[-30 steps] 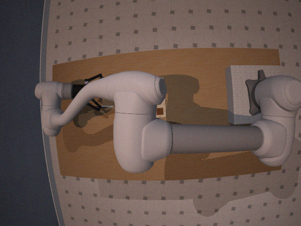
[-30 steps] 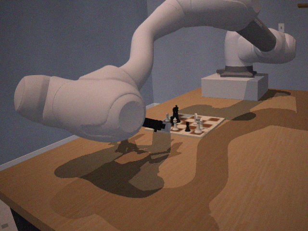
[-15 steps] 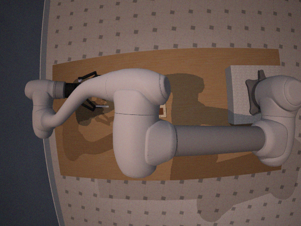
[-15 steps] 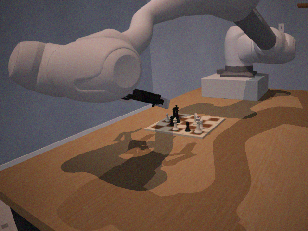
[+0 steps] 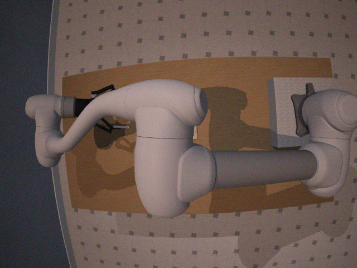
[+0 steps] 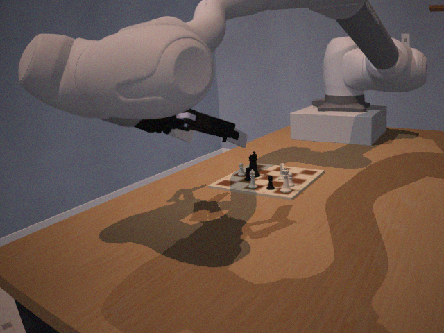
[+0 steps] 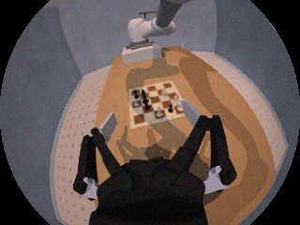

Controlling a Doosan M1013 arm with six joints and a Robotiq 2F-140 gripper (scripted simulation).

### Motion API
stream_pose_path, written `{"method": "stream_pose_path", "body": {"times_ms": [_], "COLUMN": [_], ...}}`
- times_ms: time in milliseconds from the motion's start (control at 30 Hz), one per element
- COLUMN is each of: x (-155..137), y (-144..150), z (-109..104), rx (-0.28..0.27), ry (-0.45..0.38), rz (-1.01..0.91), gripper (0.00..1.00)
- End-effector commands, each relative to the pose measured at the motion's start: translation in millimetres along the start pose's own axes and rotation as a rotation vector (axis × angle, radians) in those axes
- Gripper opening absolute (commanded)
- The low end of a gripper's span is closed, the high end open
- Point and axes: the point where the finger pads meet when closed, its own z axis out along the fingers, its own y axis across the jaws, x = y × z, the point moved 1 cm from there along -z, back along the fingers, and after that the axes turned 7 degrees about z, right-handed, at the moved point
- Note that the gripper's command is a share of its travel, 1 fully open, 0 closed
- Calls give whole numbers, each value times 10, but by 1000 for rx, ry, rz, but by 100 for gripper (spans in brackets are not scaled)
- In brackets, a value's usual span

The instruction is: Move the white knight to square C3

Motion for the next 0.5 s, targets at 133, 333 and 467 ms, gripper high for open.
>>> {"method": "stream_pose_path", "body": {"times_ms": [133, 333, 467], "x": [177, 356, 427], "y": [116, 207, 237], "z": [191, 401, 487], "rx": [9, 43, 60], "ry": [-229, -422, -491], "rz": [-159, -294, -342], "gripper": [100, 100, 100]}}
